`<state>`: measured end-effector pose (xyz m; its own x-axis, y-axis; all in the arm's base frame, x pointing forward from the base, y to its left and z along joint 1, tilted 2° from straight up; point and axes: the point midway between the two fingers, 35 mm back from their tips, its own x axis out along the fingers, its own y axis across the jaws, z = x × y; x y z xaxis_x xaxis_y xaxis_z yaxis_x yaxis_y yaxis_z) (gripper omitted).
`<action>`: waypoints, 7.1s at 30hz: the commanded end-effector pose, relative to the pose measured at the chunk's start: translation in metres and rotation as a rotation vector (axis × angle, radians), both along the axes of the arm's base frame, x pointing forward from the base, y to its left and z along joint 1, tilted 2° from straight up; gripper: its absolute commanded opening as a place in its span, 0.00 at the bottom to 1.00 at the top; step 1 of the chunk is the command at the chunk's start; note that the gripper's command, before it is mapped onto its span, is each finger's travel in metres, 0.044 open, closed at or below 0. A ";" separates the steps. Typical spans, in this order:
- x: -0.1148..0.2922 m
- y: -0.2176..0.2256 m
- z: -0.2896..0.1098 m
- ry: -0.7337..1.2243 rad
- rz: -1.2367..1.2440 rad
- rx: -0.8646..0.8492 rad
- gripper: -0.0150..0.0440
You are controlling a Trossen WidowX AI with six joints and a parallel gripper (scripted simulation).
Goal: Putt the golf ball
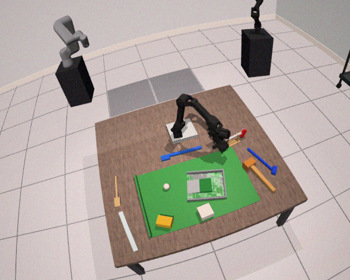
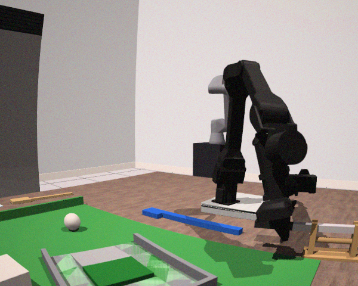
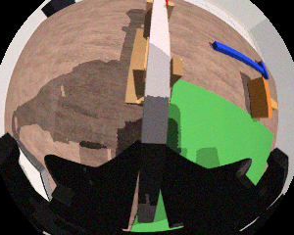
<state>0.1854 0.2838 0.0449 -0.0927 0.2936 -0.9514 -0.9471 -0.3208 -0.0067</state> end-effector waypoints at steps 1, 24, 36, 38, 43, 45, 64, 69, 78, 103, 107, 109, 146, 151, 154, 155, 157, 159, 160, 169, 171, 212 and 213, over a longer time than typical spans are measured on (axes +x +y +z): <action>0.001 0.001 0.006 -0.001 0.000 0.001 0.25; 0.002 -0.004 0.100 -0.001 0.000 0.000 0.25; 0.044 -0.049 0.086 0.012 -0.220 -0.039 0.25; 0.052 -0.059 0.086 0.014 -0.268 -0.049 0.25; 0.068 -0.086 0.086 0.021 -0.388 -0.072 0.25; 0.074 -0.096 0.086 0.023 -0.436 -0.080 0.25; 0.118 -0.200 0.089 0.062 -0.894 -0.145 0.25; 0.123 -0.229 0.089 0.076 -1.015 -0.163 0.25; 0.125 -0.283 0.090 0.105 -1.232 -0.194 0.25; 0.084 -0.421 0.094 0.209 -1.831 -0.274 0.25; 0.072 -0.441 0.094 0.229 -1.926 -0.286 0.25; 0.065 -0.450 0.095 0.239 -1.973 -0.292 0.25; 0.059 -0.457 0.035 0.247 -2.008 -0.297 0.25; 0.059 -0.457 0.027 0.247 -2.008 -0.297 0.25; 0.059 -0.457 0.025 0.247 -2.008 -0.297 0.25; 0.059 -0.457 0.025 0.247 -2.008 -0.297 0.25; 0.059 -0.457 0.025 0.247 -2.008 -0.297 0.25; 0.059 -0.457 0.028 0.244 -2.005 -0.294 0.25; 0.059 -0.457 0.028 0.244 -2.005 -0.294 0.25; 0.059 -0.462 0.028 0.244 -2.006 -0.295 0.25; 0.058 -0.469 0.027 0.244 -2.007 -0.296 0.25; 0.075 -0.350 0.057 0.256 -2.007 -0.288 0.25; 0.075 -0.350 0.062 0.256 -2.007 -0.288 0.25</action>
